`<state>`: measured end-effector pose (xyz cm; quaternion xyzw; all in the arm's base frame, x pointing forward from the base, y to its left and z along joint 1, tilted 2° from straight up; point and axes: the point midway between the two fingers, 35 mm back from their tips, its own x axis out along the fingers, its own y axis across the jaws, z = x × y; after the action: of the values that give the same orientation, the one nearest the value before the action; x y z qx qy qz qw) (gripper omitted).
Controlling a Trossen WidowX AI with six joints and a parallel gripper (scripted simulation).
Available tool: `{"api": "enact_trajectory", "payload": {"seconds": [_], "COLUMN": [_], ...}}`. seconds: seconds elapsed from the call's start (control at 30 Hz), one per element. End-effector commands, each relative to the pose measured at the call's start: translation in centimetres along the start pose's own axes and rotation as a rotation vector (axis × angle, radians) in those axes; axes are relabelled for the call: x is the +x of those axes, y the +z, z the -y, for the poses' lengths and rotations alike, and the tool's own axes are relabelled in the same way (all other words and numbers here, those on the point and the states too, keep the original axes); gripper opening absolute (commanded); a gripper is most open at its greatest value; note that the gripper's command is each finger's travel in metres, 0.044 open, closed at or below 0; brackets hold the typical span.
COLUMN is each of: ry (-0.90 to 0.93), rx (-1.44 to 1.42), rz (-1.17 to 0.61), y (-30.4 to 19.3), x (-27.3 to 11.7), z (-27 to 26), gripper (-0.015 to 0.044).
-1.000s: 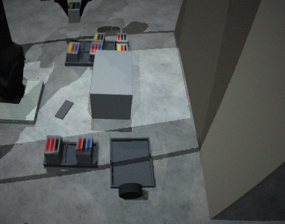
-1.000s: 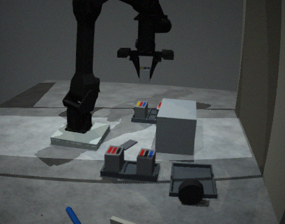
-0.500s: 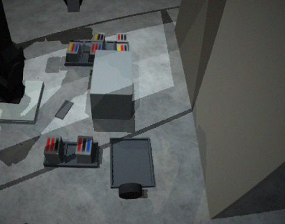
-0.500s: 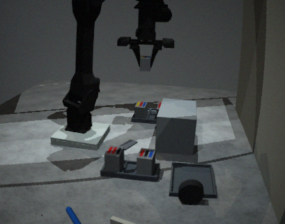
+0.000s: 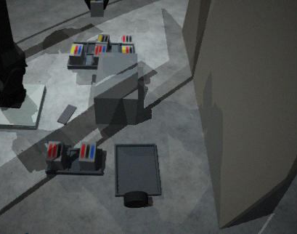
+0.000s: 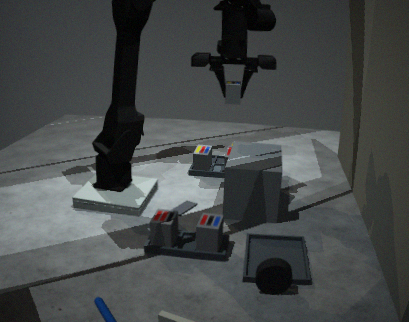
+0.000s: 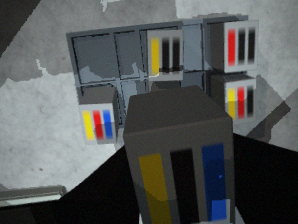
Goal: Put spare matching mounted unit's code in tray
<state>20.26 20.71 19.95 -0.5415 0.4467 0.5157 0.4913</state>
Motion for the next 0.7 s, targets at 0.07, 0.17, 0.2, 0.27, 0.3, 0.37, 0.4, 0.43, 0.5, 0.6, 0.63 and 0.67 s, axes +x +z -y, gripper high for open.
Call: {"api": "enact_trajectory", "payload": {"seconds": [0.07, 0.17, 0.2, 0.27, 0.3, 0.37, 0.4, 0.43, 0.5, 0.6, 0.63, 0.67], "ry": [-0.009, -0.014, -0.015, -0.019, -0.020, -0.022, -0.023, -0.024, -0.027, -0.029, -0.031, -0.033], "rx": [0.026, 0.039, 0.043, 0.052, 0.056, 0.064, 0.068, 0.072, 0.079, 0.082, 0.083, 0.084], "rz": [0.002, 0.004, 0.004, 0.005, 0.009, 0.015, 0.018, 0.022, 0.027, 0.030, 0.027, 0.024], "y": [-2.2, -3.3, -3.6, -4.4, -4.7, -5.5, -5.9, -6.3, -7.1, -8.0, -8.4, -8.9], "x": [0.0, -0.1, -0.1, -0.1, -0.1, -0.2, -0.2, -0.2, -0.3, -0.3, -0.3, -0.3], "z": [2.6, 3.6, 4.0, 4.6, 4.9, 5.4, 5.6, 5.9, 6.3, 6.8, 7.1, 7.3], "gripper": [0.0000, 0.0000, 0.0000, 0.0000, 0.0000, 0.0000, 0.0000, 0.0000, 0.0000, 0.0000, 0.0000, 0.0000]}}
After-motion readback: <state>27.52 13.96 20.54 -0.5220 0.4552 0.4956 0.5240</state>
